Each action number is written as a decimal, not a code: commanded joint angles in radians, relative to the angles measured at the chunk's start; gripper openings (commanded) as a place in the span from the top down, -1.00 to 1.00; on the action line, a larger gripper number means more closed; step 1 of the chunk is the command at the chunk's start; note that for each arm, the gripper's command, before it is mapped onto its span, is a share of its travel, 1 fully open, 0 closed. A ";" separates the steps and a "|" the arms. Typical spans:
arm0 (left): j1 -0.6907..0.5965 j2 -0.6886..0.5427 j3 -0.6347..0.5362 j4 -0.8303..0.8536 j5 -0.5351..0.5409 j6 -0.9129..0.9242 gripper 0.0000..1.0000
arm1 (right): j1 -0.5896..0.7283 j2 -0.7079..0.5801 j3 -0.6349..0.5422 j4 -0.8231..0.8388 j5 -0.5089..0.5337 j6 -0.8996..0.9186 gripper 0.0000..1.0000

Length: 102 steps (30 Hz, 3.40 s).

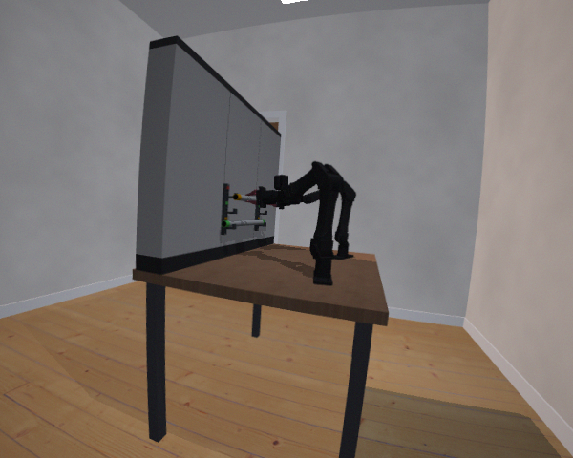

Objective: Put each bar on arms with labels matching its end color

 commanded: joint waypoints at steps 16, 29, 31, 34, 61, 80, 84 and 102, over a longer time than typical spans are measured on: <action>-0.007 -0.052 0.131 -0.055 -0.017 0.064 1.00 | 0.005 -0.051 0.132 -0.053 0.010 -0.038 1.00; -0.008 -0.053 0.196 -0.116 -0.018 0.067 1.00 | 0.005 -0.051 0.193 -0.109 0.011 -0.038 1.00; -0.008 -0.051 0.210 -0.128 -0.018 0.067 1.00 | 0.005 -0.050 0.206 -0.121 0.011 -0.038 1.00; -0.008 -0.049 0.231 -0.147 -0.018 0.068 1.00 | 0.005 -0.047 0.226 -0.139 0.011 -0.038 1.00; -0.007 -0.044 0.219 -0.135 -0.018 0.066 1.00 | 0.005 -0.043 0.213 -0.124 0.011 -0.037 1.00; -0.007 -0.045 0.191 -0.109 -0.018 0.065 1.00 | 0.005 -0.044 0.186 -0.100 0.011 -0.037 1.00; -0.007 -0.046 0.183 -0.103 -0.018 0.065 1.00 | 0.005 -0.045 0.179 -0.094 0.011 -0.036 1.00; -0.007 -0.047 0.190 -0.110 -0.018 0.066 1.00 | 0.005 -0.046 0.188 -0.103 0.011 -0.037 1.00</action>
